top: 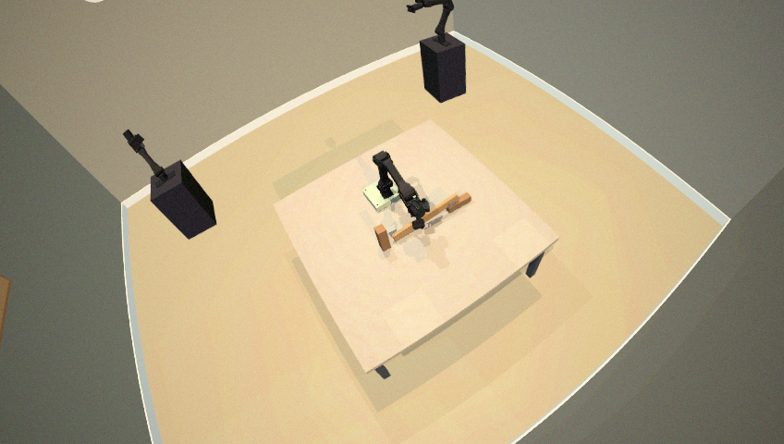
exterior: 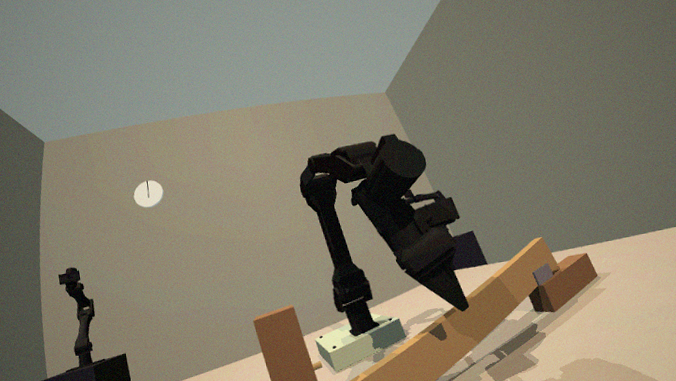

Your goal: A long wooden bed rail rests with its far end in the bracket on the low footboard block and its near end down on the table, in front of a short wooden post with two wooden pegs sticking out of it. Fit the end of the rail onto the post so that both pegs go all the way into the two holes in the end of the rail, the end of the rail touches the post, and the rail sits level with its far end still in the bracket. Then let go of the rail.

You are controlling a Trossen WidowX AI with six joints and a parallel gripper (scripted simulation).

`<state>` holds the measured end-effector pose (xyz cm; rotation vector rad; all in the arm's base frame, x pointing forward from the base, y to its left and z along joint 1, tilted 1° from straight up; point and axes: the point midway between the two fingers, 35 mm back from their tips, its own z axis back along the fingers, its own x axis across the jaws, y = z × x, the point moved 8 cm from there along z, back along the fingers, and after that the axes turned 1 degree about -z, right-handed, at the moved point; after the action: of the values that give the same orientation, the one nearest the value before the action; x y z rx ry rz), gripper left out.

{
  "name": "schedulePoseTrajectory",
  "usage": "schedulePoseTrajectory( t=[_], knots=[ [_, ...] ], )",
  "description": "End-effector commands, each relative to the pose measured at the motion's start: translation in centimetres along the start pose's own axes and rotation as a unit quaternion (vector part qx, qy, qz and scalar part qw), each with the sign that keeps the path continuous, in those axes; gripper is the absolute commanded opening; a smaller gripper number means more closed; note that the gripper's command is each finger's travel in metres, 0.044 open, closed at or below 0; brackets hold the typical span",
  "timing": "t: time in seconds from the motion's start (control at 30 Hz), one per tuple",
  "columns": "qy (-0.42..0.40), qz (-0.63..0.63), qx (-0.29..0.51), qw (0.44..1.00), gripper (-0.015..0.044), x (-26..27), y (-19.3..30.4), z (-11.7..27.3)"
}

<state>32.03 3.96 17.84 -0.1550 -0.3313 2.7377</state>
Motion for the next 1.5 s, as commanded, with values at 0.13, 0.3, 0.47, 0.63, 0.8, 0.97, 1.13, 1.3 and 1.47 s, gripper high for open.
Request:
schedulePoseTrajectory(
  t=[0.13,0.3,0.47,0.63,0.8,0.97,1.13,1.3,1.47],
  knots=[
    [-0.041,0.204,0.126,0.970,0.0440,0.4,5.3,0.5],
    [-0.041,0.204,0.126,0.970,0.0440,0.5,5.3,0.5],
    [-0.041,0.204,0.126,0.970,0.0440,0.5,5.3,0.5],
    [-0.041,0.204,0.126,0.970,0.0440,0.5,5.4,0.3],
    [-0.041,0.204,0.126,0.970,0.0440,0.4,5.6,-0.5],
    [-0.041,0.204,0.126,0.970,0.0440,0.4,5.8,-1.3],
    [-0.041,0.202,0.127,0.970,0.0440,0.4,6.0,-2.1],
    [-0.041,0.202,0.127,0.970,0.0440,0.4,6.2,-2.9],
    [-0.041,0.203,0.127,0.970,0.0440,0.4,6.4,-3.7]
  ],
)
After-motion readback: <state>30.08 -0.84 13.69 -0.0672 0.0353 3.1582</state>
